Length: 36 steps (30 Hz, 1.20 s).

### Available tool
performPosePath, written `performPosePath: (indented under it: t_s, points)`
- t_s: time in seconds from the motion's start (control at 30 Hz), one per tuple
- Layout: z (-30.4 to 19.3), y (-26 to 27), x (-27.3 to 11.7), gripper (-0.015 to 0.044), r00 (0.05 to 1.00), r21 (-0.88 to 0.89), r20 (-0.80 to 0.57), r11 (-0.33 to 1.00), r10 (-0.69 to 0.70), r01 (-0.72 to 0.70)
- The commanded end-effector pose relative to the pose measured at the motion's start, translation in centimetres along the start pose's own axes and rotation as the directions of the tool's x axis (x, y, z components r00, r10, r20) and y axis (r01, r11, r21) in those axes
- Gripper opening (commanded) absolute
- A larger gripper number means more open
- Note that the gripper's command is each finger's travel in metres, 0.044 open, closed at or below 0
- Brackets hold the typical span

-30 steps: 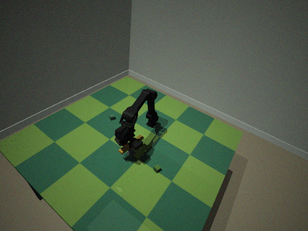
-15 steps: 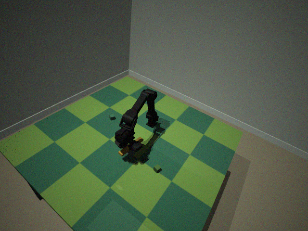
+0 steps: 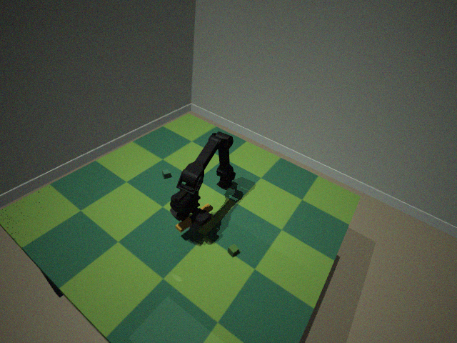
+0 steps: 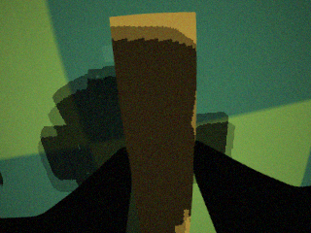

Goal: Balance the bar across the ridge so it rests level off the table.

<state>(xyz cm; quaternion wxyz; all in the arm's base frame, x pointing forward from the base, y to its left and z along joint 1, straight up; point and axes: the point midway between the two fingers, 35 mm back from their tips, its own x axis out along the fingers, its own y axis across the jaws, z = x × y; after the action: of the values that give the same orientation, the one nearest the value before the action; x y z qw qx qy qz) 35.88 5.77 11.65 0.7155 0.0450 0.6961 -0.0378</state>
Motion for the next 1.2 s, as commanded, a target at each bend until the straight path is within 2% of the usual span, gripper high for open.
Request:
performPosePath:
  t_s: [0.0, 1.17]
  points:
    - [0.01, -0.09, 0.00, 0.0000, 1.000, 0.001, 0.001, 1.000, -0.004, 0.004]
    - [0.00, -0.09, 0.29, 0.0000, 1.000, 0.001, 0.001, 1.000, -0.004, 0.004]
